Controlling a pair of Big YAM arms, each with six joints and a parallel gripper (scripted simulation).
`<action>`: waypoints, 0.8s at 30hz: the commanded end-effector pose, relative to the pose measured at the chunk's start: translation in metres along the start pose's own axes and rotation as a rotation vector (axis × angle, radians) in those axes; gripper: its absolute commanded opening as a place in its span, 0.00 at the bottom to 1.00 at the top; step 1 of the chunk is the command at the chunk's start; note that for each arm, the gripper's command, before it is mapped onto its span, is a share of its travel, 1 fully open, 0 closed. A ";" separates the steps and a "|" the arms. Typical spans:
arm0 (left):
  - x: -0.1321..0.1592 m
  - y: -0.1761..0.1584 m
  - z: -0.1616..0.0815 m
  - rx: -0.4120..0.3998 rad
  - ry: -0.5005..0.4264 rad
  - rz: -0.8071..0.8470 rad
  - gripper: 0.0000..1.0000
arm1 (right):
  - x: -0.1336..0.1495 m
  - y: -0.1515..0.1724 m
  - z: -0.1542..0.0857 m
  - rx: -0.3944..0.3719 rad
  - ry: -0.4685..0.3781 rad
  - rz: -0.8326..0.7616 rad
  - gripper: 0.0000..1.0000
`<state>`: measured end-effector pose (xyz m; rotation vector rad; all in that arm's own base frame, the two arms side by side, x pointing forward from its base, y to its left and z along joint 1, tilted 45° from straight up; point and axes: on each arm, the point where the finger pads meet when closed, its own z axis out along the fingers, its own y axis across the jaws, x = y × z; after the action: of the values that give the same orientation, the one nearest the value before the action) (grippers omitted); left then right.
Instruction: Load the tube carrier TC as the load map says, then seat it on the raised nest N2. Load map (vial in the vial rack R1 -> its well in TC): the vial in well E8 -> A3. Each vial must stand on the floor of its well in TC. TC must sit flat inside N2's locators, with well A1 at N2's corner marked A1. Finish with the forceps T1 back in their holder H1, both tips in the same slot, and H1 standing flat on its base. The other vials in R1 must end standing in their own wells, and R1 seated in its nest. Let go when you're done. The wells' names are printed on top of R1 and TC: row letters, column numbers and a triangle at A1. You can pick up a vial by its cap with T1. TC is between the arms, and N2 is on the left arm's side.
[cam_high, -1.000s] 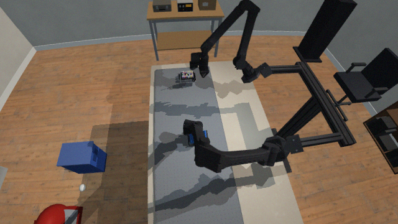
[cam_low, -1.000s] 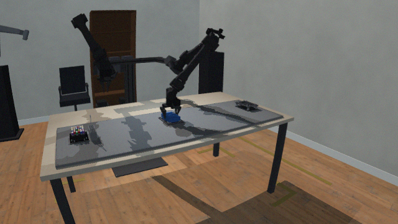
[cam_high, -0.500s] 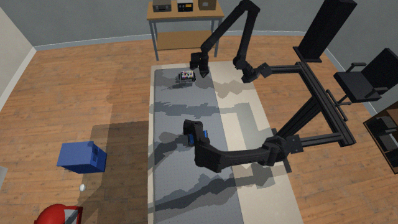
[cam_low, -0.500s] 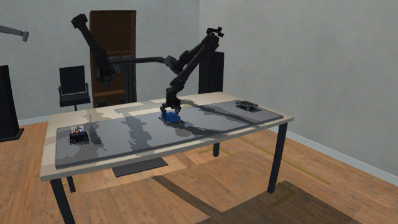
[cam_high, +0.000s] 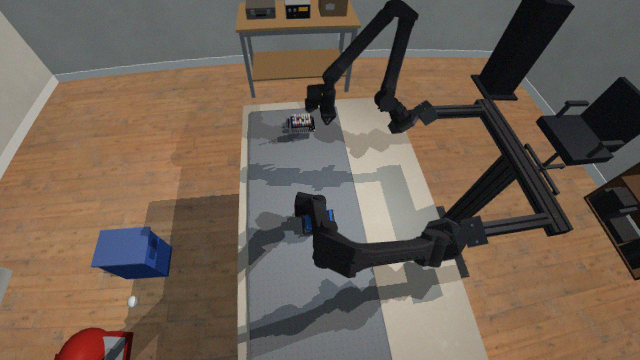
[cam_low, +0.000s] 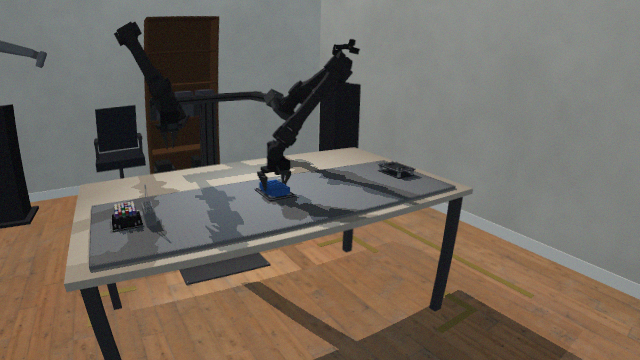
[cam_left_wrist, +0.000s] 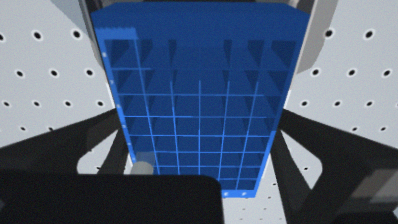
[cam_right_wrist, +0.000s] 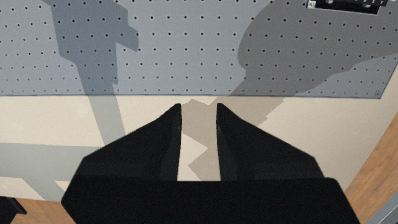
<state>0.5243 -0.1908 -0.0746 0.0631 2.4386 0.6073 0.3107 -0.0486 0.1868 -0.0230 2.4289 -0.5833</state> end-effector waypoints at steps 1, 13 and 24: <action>-0.007 -0.003 -0.004 0.010 -0.015 -0.005 0.36 | -0.010 -0.003 -0.006 0.002 -0.018 0.017 0.24; -0.007 -0.003 -0.004 0.010 -0.015 -0.005 0.06 | -0.010 -0.003 -0.006 0.002 -0.018 0.017 0.24; -0.007 -0.003 -0.004 0.010 -0.015 -0.005 0.00 | -0.010 -0.003 -0.006 0.002 -0.018 0.017 0.24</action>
<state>0.5243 -0.1908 -0.0746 0.0631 2.4386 0.6073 0.3107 -0.0486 0.1868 -0.0230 2.4289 -0.5833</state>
